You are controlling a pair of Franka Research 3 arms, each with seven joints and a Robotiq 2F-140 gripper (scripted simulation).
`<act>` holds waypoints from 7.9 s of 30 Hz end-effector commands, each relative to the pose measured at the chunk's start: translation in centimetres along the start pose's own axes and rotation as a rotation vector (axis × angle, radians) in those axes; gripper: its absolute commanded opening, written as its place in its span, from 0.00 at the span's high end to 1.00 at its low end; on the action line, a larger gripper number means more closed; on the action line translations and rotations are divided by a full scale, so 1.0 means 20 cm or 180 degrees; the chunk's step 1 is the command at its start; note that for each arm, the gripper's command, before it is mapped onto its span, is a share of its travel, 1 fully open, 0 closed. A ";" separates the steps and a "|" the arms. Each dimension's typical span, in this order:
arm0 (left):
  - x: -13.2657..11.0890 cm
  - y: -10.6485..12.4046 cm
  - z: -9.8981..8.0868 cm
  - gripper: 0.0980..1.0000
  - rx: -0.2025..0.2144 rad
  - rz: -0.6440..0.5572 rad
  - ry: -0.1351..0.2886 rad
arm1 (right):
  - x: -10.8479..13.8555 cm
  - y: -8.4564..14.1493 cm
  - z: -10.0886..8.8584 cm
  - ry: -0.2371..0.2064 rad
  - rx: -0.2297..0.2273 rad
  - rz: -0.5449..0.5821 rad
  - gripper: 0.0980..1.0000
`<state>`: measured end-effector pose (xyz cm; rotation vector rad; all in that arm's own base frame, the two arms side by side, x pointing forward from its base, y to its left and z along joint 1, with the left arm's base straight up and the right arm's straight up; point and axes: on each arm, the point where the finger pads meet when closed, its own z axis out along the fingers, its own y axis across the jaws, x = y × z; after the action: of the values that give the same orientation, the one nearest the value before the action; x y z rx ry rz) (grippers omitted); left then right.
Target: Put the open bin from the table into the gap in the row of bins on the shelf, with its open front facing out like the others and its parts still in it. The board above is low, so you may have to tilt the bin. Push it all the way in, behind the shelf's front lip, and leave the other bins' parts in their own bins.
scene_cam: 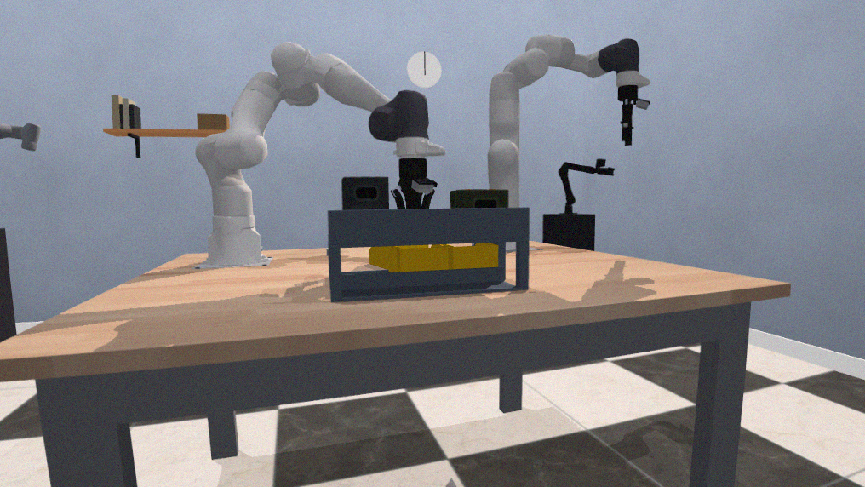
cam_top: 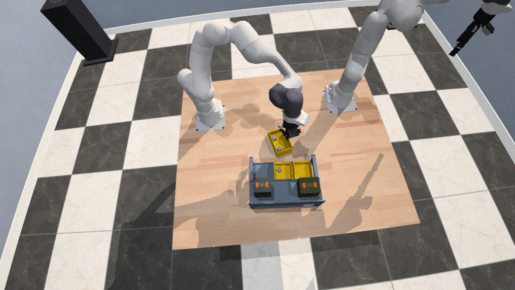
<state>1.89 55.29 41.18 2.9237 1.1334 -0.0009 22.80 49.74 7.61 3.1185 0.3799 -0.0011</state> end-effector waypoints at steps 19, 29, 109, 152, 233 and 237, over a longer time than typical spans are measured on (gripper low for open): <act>0.00 0.00 0.00 0.00 0.0001 0.0001 0.0000 | 0.00 0.00 0.00 0.0002 0.0000 -0.0006 1.00; 0.00 0.00 0.00 0.00 0.0001 0.0001 0.0000 | 0.00 0.00 0.00 0.0002 0.0000 -0.0006 1.00; 0.00 0.00 0.00 0.00 0.0001 0.0001 0.0000 | 0.00 0.00 -0.14 0.0002 0.0000 -0.0006 1.00; 0.00 0.00 0.00 0.00 0.0001 0.0001 0.0000 | 0.00 0.00 -0.15 0.0002 0.0000 -0.0006 1.00; 0.00 0.00 0.00 0.00 0.0001 0.0001 0.0000 | -0.10 0.52 -0.13 0.0002 0.0000 0.0879 1.00; 0.00 0.00 0.00 0.00 0.0001 0.0001 0.0000 | -0.10 0.53 -0.13 0.0002 0.0000 0.0898 1.00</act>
<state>1.89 55.29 41.18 2.9237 1.1334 -0.0009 23.31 38.99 10.11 3.1378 -0.0416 -0.0055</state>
